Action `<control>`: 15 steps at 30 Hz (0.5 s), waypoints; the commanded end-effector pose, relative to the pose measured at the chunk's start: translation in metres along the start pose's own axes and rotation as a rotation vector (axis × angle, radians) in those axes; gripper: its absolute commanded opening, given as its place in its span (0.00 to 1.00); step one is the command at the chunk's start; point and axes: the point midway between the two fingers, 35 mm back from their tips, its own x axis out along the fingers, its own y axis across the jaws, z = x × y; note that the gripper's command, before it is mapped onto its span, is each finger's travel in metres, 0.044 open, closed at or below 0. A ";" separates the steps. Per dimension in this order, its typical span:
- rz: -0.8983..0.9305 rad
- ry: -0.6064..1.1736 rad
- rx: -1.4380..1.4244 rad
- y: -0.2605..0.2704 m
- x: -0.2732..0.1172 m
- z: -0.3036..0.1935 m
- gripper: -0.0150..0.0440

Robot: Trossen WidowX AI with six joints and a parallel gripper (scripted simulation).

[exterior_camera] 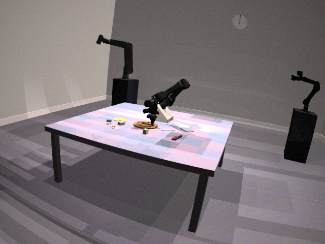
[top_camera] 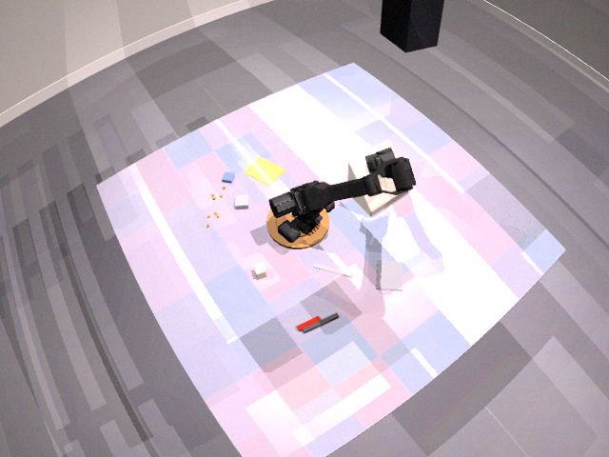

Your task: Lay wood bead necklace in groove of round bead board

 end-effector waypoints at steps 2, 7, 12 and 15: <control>0.004 0.002 -0.004 0.005 -0.001 -0.004 0.25; 0.004 0.002 -0.004 0.005 0.000 -0.004 0.25; 0.004 0.002 -0.004 0.005 0.007 -0.004 0.25; 0.004 0.002 -0.004 0.005 0.007 -0.004 0.25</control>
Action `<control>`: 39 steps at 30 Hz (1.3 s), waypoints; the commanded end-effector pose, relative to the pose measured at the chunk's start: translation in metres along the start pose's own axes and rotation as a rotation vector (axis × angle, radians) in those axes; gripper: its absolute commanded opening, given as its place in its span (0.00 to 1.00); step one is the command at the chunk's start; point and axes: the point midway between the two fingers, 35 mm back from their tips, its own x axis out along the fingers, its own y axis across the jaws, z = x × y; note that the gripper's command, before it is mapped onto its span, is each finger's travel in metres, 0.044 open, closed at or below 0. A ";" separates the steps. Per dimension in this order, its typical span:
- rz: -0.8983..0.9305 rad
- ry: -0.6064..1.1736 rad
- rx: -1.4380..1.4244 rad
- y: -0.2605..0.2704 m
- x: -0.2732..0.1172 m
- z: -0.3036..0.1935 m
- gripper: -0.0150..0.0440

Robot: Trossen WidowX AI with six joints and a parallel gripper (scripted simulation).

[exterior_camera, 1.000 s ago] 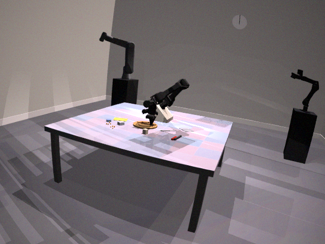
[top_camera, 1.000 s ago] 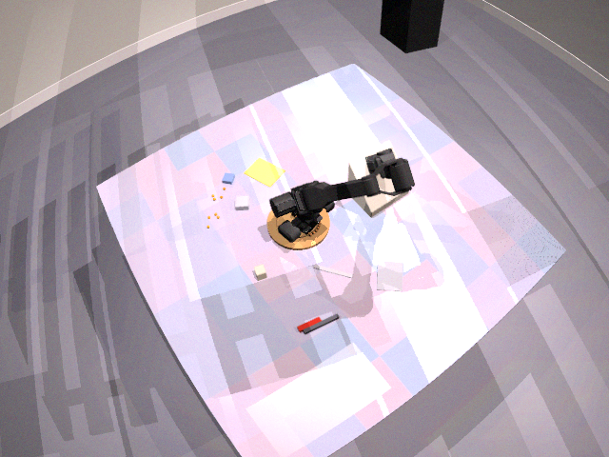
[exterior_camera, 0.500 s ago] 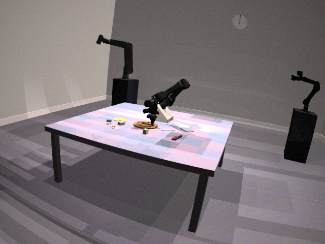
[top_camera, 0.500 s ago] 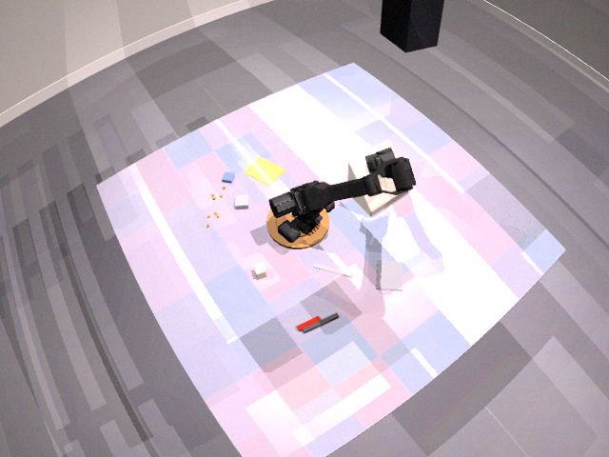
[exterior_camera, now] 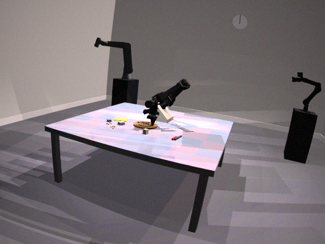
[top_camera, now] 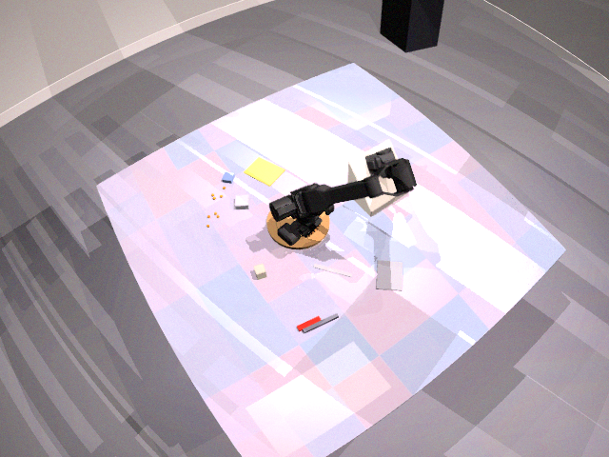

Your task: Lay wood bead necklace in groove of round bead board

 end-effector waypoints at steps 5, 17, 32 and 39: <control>0.000 0.000 0.000 0.000 0.000 0.000 0.48; -0.007 0.002 0.007 -0.002 -0.001 0.000 1.00; -0.006 0.004 0.005 -0.002 -0.005 0.000 1.00; -0.006 0.004 0.005 -0.002 -0.005 0.000 1.00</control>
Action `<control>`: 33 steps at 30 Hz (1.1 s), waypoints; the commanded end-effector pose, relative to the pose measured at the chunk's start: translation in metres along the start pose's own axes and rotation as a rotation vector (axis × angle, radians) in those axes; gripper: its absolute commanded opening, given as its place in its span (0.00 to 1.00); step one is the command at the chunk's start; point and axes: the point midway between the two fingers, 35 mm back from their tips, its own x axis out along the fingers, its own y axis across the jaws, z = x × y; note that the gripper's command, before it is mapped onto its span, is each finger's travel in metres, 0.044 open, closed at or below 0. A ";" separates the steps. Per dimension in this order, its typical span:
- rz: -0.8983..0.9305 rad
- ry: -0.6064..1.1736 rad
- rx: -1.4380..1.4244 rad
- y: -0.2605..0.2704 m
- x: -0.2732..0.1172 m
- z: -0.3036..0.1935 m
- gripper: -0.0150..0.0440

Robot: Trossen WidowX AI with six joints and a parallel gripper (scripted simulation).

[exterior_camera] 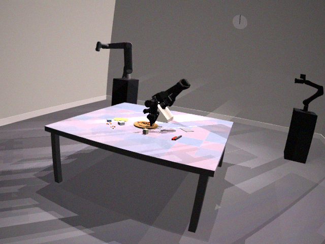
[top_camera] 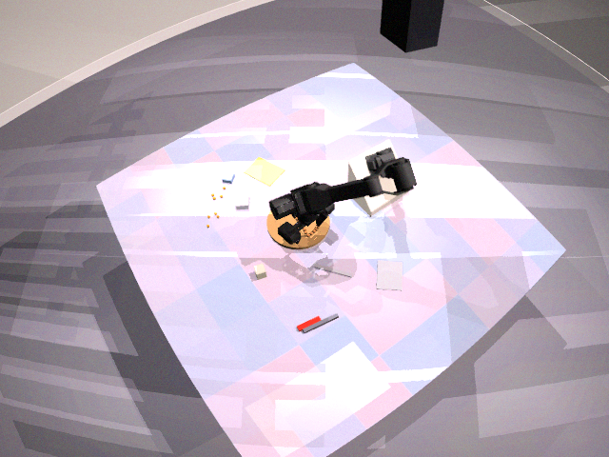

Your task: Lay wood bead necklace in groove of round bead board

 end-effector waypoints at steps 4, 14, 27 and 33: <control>0.001 0.000 -0.004 0.000 -0.001 0.000 1.00; 0.001 -0.002 -0.612 0.000 -0.007 0.002 0.64; -0.001 -0.002 -1.831 -0.001 -0.021 0.007 0.46; -0.002 -0.002 -2.220 -0.002 -0.025 0.009 0.46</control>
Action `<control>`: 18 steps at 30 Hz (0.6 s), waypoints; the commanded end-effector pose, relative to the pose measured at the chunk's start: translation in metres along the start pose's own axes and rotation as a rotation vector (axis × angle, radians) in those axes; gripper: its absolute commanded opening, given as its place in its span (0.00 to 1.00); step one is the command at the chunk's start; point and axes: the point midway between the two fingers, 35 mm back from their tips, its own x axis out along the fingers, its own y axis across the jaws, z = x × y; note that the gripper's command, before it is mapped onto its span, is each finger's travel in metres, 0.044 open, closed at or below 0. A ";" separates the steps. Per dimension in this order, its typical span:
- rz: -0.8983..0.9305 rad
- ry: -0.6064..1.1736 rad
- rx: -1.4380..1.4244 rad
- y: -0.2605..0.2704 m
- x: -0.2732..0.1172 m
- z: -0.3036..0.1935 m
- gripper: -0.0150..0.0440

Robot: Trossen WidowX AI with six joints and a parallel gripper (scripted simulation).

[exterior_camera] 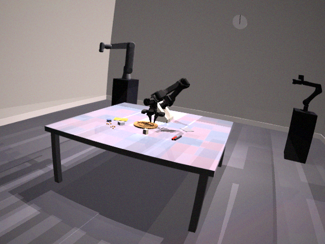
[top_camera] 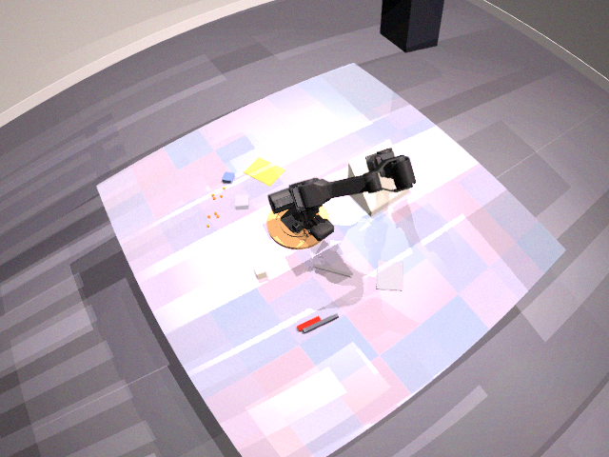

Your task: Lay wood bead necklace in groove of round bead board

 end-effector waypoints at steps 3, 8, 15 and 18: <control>-0.015 -0.006 -0.928 -0.005 -0.015 0.003 0.46; -0.016 -0.004 -1.226 -0.006 -0.019 0.003 0.46; -0.016 -0.003 -1.434 -0.007 -0.020 0.002 0.46; -0.016 -0.003 -1.434 -0.007 -0.020 0.002 0.46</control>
